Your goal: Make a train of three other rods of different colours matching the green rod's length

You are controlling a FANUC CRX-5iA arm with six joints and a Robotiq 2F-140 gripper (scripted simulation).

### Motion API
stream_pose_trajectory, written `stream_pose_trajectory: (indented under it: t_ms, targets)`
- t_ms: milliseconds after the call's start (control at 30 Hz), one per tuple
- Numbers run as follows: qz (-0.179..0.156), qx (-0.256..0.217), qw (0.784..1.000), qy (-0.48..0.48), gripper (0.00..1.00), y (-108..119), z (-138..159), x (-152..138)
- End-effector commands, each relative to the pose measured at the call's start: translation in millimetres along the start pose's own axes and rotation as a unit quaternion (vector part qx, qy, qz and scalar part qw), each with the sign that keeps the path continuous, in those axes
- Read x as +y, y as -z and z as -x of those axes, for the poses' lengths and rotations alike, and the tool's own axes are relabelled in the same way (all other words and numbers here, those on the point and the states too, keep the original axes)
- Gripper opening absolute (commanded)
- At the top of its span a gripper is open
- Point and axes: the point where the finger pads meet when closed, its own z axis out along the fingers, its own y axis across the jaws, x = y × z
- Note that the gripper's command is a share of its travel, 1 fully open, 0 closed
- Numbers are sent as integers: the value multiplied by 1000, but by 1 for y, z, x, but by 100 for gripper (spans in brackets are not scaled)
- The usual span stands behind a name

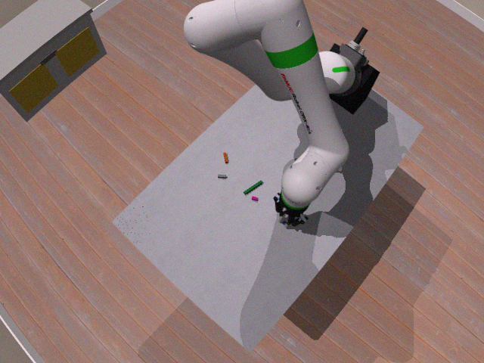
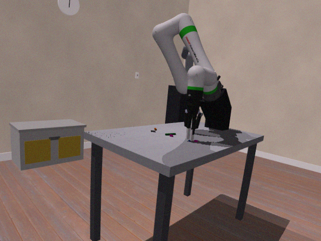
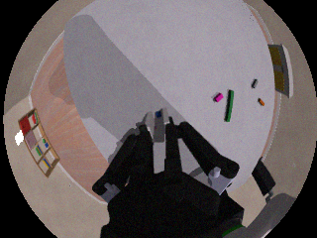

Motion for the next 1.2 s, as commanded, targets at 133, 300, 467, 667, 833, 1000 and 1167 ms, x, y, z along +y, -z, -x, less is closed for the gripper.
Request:
stream_pose_trajectory:
  t_ms: [133,300,467,667,833,1000,1167]
  targets:
    - [0,0,1000,0,15,-4,0,0]
    - [0,0,1000,0,15,-9,0,0]
    - [0,0,1000,0,15,-11,0,0]
    - [0,0,1000,0,15,-12,0,0]
    - [0,0,1000,0,15,-12,0,0]
    - [0,0,1000,0,15,-12,0,0]
    - [0,0,1000,0,15,-12,0,0]
